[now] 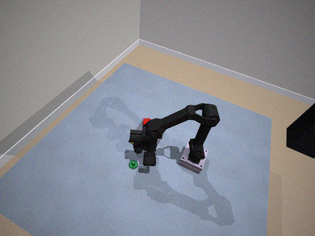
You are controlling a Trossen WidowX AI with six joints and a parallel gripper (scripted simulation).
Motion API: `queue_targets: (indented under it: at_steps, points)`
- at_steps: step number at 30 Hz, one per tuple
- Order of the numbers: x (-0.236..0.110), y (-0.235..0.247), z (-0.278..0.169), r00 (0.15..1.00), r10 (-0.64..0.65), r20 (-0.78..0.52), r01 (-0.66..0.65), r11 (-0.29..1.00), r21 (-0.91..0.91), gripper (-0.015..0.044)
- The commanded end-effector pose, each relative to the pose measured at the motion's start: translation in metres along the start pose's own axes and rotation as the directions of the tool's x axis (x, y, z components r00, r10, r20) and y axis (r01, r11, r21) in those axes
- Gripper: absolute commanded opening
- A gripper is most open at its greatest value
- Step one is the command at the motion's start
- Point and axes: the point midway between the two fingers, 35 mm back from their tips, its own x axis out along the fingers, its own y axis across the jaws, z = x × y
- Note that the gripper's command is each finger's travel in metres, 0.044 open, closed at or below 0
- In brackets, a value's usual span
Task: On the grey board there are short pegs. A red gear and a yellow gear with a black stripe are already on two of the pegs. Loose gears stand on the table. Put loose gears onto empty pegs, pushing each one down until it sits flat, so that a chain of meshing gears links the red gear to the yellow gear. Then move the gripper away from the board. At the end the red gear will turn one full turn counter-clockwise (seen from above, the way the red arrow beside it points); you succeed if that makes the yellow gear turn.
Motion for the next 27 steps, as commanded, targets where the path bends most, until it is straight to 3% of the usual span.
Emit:
queue_targets:
  at_steps: [1, 27]
  points:
    - [-0.011, -0.001, 0.001, 1.000, 0.001, 0.001, -0.001, 1.000, -0.004, 0.0000]
    - [-0.083, -0.004, -0.004, 1.000, 0.000, 0.000, 0.000, 1.000, -0.004, 0.0000]
